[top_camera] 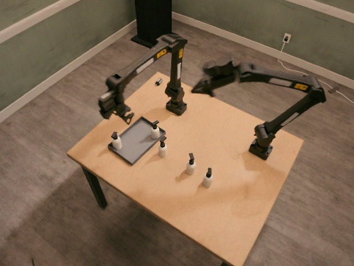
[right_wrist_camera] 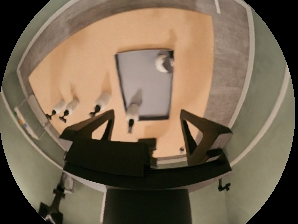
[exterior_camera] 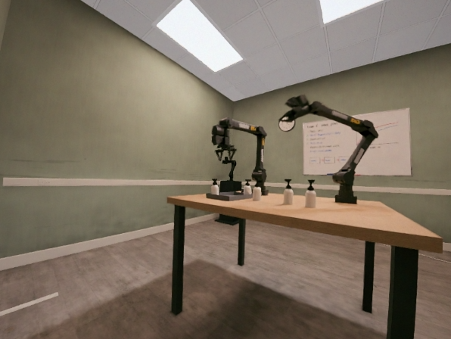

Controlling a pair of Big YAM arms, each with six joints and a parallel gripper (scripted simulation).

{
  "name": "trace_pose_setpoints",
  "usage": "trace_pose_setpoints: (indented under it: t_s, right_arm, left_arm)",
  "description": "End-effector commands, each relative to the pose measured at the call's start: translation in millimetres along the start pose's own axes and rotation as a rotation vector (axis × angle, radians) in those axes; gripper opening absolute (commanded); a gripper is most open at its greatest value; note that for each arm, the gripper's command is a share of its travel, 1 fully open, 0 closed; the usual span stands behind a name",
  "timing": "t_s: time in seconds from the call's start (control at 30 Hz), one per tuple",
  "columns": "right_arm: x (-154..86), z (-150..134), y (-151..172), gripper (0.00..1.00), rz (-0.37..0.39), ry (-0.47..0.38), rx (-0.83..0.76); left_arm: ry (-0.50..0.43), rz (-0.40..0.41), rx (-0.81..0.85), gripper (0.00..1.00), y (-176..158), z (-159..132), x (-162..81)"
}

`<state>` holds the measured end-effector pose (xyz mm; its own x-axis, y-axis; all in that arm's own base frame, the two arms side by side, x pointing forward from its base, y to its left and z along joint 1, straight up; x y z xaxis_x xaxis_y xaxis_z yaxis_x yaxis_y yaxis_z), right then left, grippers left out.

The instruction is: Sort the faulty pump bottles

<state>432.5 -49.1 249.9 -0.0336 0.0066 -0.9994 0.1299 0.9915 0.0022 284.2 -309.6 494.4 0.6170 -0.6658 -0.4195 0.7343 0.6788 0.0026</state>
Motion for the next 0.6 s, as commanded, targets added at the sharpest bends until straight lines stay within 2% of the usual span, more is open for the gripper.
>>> trace_pose_setpoints:
  t_s: [0.0, 0.03, 0.07, 0.13, 0.2, 0.23, 0.3, 0.37, 0.43, 0.47, 0.57]
  right_arm:
    - [-19.6, -34.0, 68.7, 1.00, -0.006, -0.027, 0.051]
    - [-20.5, -44.0, 88.4, 1.00, -0.007, -0.027, 0.050]
    - [-31.8, -47.0, 105.6, 1.00, 0.001, -0.053, 0.056]
    - [-33.4, -64.9, 140.5, 1.00, 0.003, -0.052, 0.050]
    - [-41.4, -77.1, 181.3, 1.00, 0.011, -0.065, 0.027]
    - [-31.9, -84.5, 205.2, 1.00, -0.001, -0.041, 0.014]
    - [-33.7, -105.2, 242.7, 1.00, -0.001, -0.041, -0.009]
    - [-35.0, -120.3, 270.2, 1.00, -0.001, -0.041, -0.027]
    - [-35.0, -120.3, 270.2, 1.00, -0.001, -0.041, -0.027]
    - [-35.8, -129.2, 286.3, 1.00, -0.001, -0.041, -0.039]
    - [-37.9, -148.6, 321.2, 1.00, 0.000, -0.042, -0.065]
  left_arm:
    - [0.000, 0.046, -0.013, 0.00, 20.3, 10.2, -101.3]
    - [0.012, 0.057, -0.019, 0.00, 23.0, 3.6, -122.4]
    - [0.022, 0.068, -0.024, 0.00, 24.9, -3.2, -141.9]
    - [0.039, 0.085, -0.034, 0.00, 27.0, -16.3, -174.6]
    - [0.053, 0.099, -0.042, 0.00, 27.6, -28.4, -200.7]
    - [0.060, 0.106, -0.046, 0.00, 27.6, -35.4, -214.5]
    - [0.070, 0.118, -0.053, 0.00, 26.9, -46.6, -235.2]
    - [0.088, 0.123, -0.057, 0.00, 27.1, -52.8, -241.2]
    - [0.088, 0.123, -0.057, 0.00, 27.1, -52.8, -241.2]
    - [0.121, 0.125, -0.061, 0.00, 27.7, -65.9, -235.2]
    - [0.122, 0.128, -0.063, 0.00, 27.3, -68.4, -240.6]
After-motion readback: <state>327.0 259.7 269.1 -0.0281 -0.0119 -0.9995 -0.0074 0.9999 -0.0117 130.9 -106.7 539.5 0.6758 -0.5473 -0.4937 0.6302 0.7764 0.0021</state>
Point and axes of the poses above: on each arm, the point where the finger pads meet when closed, its own x axis out along the fingers, its own y axis across the jaws, z = x × y, the point moved 2 cm from there along -x, back along the fingers
